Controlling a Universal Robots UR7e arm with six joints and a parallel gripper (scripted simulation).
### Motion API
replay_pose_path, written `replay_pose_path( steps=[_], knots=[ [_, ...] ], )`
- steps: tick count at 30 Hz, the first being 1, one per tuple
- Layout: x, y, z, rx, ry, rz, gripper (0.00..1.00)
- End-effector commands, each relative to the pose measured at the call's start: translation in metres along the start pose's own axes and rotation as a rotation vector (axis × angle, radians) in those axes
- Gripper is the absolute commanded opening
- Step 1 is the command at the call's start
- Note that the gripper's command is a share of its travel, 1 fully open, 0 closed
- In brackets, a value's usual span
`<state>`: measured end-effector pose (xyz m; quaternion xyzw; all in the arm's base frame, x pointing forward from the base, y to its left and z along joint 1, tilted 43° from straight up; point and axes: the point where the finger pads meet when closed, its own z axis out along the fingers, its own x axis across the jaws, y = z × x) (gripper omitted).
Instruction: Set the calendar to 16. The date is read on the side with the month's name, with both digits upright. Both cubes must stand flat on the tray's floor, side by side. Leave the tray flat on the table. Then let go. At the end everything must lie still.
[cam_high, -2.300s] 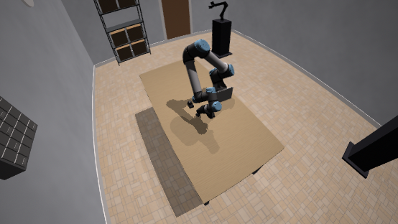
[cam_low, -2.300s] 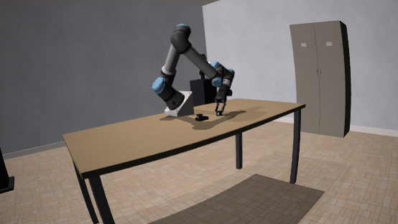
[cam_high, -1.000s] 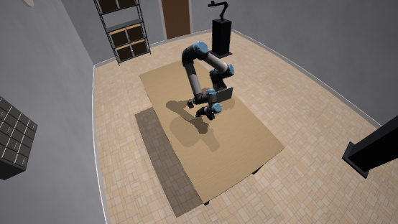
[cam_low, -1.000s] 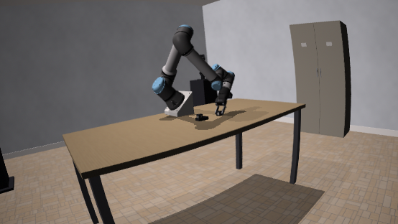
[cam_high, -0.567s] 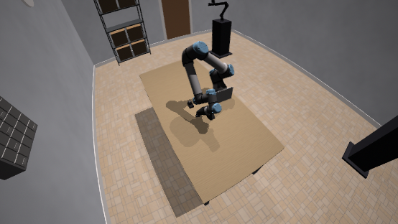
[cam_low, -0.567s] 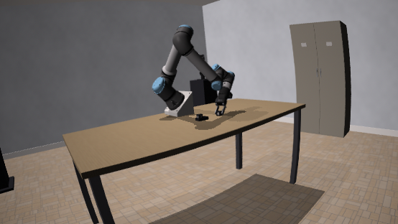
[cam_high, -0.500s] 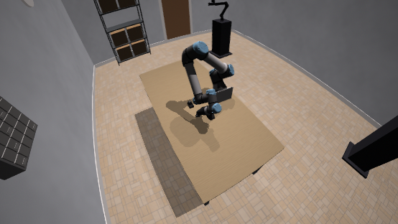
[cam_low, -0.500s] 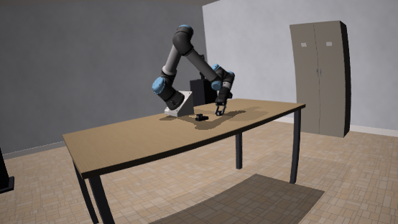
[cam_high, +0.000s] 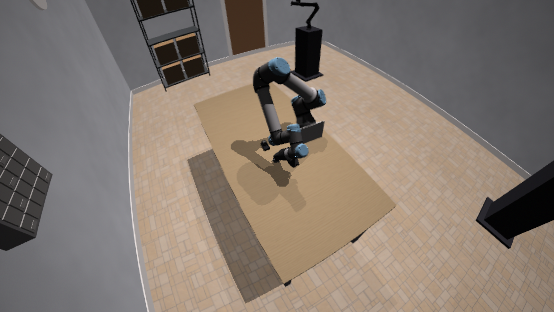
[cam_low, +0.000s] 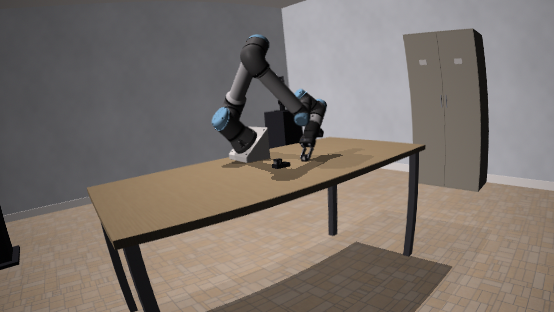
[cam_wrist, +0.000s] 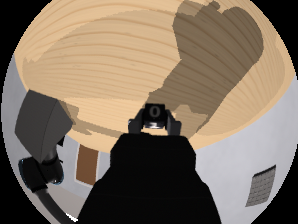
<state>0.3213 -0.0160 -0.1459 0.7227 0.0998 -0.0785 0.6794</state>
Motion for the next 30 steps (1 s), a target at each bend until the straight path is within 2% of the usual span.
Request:
replay_pose_path(
  steps=[1, 30],
  knots=[
    [0.0003, 0.0002, -0.0003, 0.0, 0.001, 0.001, 0.57],
    [0.0003, 0.0029, -0.0029, 0.0, 0.001, 0.001, 0.57]
  ],
)
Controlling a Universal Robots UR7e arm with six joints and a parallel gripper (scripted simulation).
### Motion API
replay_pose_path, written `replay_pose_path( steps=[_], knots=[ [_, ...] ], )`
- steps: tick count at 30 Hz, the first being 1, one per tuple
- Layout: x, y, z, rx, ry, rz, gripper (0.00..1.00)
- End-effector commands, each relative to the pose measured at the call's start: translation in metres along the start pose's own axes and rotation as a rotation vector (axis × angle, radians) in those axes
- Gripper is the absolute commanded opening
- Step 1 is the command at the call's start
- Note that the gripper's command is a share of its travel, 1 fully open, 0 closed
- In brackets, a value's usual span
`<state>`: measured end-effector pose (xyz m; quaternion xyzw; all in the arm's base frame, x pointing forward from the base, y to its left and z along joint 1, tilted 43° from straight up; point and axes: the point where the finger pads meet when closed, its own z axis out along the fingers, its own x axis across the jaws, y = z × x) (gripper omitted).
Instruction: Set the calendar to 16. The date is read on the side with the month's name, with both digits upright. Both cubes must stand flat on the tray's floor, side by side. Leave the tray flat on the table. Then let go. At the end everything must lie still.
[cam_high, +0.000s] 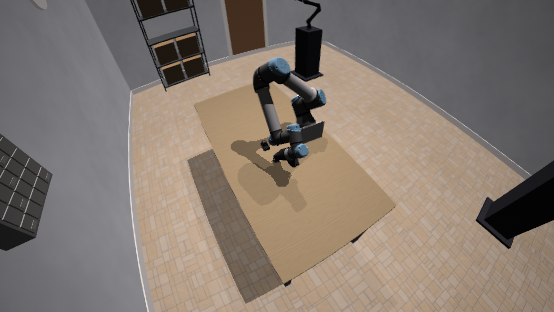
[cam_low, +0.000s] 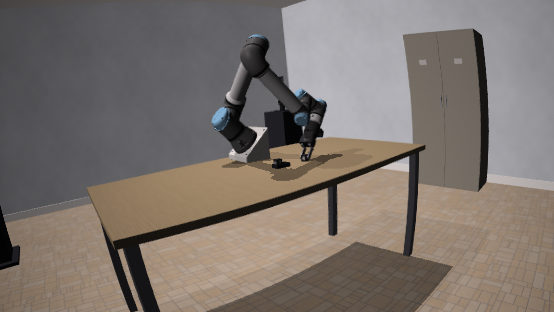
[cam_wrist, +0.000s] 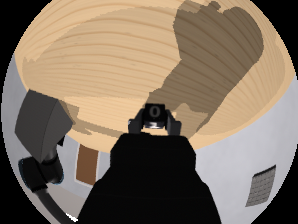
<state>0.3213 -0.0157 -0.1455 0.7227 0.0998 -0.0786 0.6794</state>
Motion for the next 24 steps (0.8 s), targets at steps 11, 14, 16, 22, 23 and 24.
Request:
replay_pose_path(
  steps=[11, 14, 16, 22, 23, 24],
  knots=[
    [0.0, 0.024, -0.024, 0.0, 0.001, 0.001, 0.57],
    [0.0, 0.033, -0.033, 0.0, 0.001, 0.001, 0.57],
    [0.0, 0.038, -0.038, 0.0, 0.001, 0.001, 0.57],
    [0.0, 0.048, -0.048, 0.0, 0.001, 0.001, 0.57],
    [0.0, 0.049, -0.049, 0.0, 0.001, 0.001, 0.57],
    [0.0, 0.049, -0.049, 0.0, 0.001, 0.001, 0.57]
  ],
)
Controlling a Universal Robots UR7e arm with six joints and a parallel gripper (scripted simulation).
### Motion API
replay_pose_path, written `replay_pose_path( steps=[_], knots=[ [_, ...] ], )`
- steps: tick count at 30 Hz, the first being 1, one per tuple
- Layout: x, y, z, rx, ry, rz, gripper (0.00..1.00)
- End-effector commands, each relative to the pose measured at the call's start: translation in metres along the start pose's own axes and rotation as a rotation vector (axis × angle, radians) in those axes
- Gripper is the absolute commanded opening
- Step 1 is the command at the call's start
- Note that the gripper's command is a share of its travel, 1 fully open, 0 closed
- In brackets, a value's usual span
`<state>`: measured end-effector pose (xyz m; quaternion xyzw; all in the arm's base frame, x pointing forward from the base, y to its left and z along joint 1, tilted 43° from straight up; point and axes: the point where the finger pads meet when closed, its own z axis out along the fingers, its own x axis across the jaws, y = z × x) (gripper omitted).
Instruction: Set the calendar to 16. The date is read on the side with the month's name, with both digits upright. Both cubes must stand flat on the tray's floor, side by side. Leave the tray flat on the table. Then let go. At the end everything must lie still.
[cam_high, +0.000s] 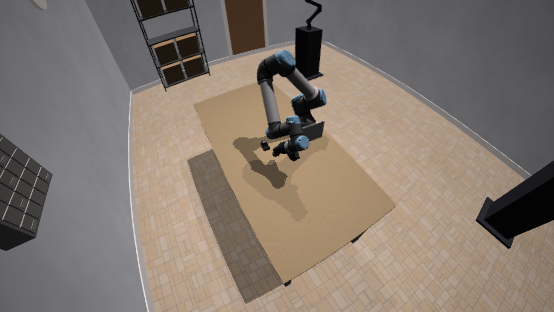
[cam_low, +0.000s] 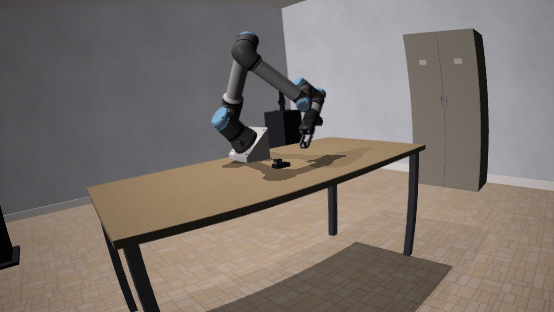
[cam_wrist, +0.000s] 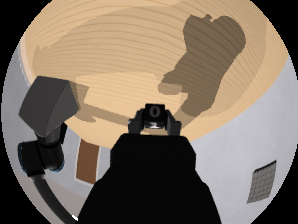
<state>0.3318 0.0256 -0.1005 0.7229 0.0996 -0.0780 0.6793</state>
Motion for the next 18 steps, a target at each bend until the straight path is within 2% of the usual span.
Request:
replay_pose_path(
  steps=[1, 18],
  knots=[
    [-0.0002, 0.0056, -0.0056, 0.0, 0.0, 0.0, 0.57],
    [-0.0006, 0.0055, -0.0053, 0.011, -0.003, 0.0, 0.57]
  ],
)
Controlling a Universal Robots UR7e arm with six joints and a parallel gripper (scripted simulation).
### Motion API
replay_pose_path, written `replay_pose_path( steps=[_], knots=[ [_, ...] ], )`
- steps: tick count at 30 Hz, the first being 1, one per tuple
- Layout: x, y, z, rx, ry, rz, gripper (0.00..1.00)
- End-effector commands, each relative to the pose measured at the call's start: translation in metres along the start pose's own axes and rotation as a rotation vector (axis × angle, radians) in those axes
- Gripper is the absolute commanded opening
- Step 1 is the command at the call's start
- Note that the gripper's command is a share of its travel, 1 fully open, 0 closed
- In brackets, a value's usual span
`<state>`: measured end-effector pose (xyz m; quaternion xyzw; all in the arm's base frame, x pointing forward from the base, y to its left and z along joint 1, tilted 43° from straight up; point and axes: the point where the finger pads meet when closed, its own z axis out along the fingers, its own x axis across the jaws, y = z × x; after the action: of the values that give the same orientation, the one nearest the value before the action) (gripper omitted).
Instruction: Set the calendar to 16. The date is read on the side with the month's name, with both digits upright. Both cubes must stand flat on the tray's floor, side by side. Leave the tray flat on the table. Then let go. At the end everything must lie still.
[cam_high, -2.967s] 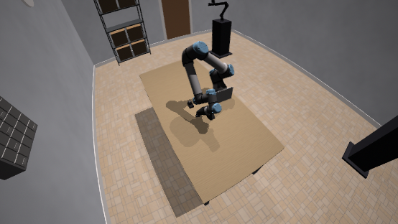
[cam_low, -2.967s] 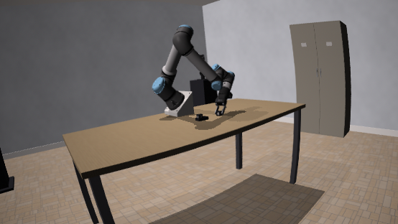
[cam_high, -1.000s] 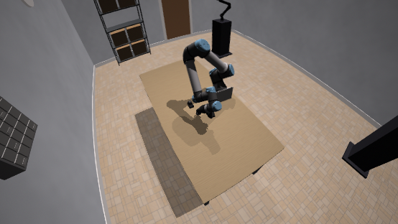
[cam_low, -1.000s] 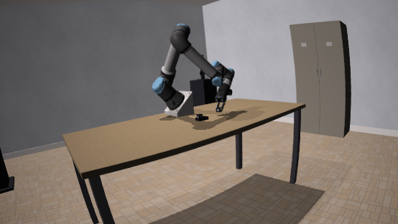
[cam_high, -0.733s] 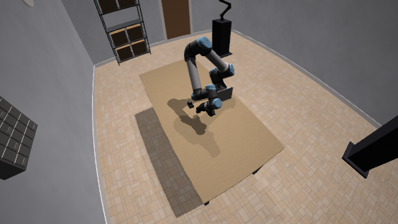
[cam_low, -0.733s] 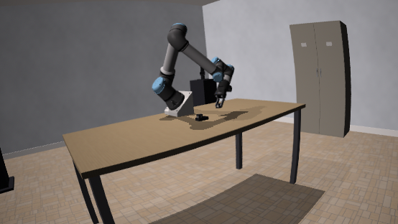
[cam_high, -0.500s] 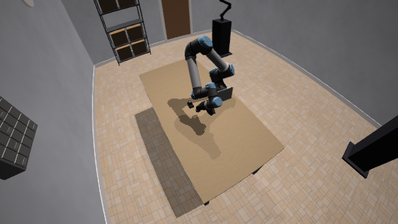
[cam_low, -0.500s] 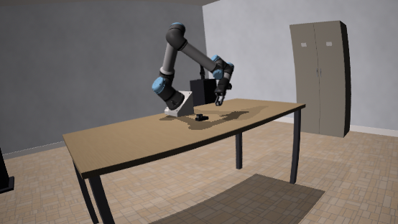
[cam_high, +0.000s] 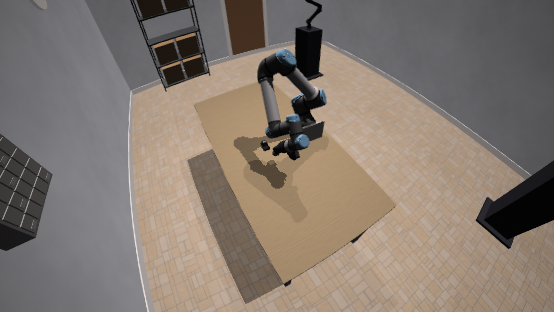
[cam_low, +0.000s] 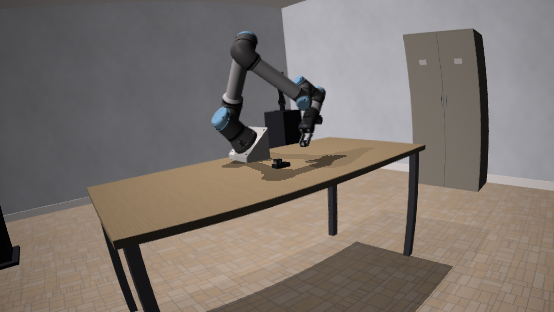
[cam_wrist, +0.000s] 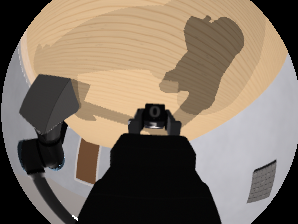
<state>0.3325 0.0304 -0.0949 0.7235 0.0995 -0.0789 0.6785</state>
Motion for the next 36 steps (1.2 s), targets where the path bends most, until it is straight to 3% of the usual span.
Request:
replay_pose_path(
  steps=[1, 8, 28, 36],
  knots=[
    [-0.0001, 0.0002, -0.0001, 0.009, -0.002, 0.001, 0.57],
    [-0.0011, 0.0, 0.0006, 0.045, -0.01, 0.001, 0.57],
    [-0.0006, 0.002, 0.0006, 0.226, -0.007, 0.001, 0.57],
    [0.0002, 0.0031, 0.0001, 0.254, 0.0, 0.001, 0.57]
  ],
)
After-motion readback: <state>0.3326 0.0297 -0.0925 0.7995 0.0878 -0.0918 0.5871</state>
